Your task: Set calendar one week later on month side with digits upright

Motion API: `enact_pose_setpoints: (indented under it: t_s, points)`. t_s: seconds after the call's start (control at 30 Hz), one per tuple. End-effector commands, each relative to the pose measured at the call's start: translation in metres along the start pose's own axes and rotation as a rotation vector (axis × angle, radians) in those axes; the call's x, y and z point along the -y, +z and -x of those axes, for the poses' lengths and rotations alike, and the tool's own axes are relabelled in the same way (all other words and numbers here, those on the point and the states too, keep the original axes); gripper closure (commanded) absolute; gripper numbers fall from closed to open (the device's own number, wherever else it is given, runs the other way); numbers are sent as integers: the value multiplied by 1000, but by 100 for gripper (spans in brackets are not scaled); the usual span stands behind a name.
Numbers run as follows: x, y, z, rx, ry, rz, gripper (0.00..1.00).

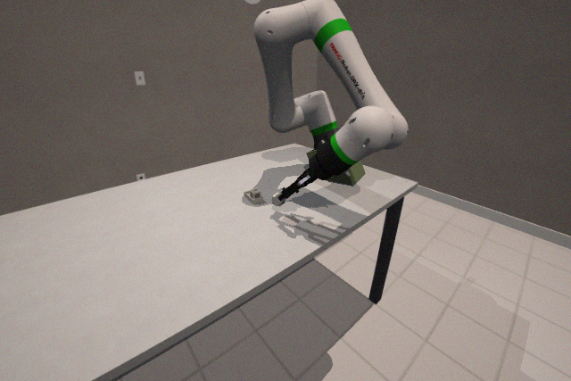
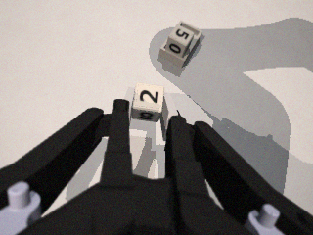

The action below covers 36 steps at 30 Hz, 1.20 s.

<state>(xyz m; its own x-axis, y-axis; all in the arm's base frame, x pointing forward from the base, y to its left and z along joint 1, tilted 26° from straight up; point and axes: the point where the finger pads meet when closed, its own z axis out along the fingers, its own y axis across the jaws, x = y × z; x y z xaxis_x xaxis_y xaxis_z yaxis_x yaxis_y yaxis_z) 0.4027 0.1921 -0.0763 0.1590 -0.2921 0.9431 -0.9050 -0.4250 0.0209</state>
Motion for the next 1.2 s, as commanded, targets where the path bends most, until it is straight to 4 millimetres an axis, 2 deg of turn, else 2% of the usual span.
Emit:
enact_pose_setpoints:
  t_s: [0.0, 0.17, 0.6, 0.9, 1.17]
  points:
    - [0, -10, -10, 0, 0, 0, 83]
    - [0, -16, -16, 0, 0, 0, 83]
    - [0, -16, -16, 5, 0, 0, 83]
    - [0, -15, -19, 239, -1, 2, 83]
    - [0, -15, -23, 267, 0, 0, 83]
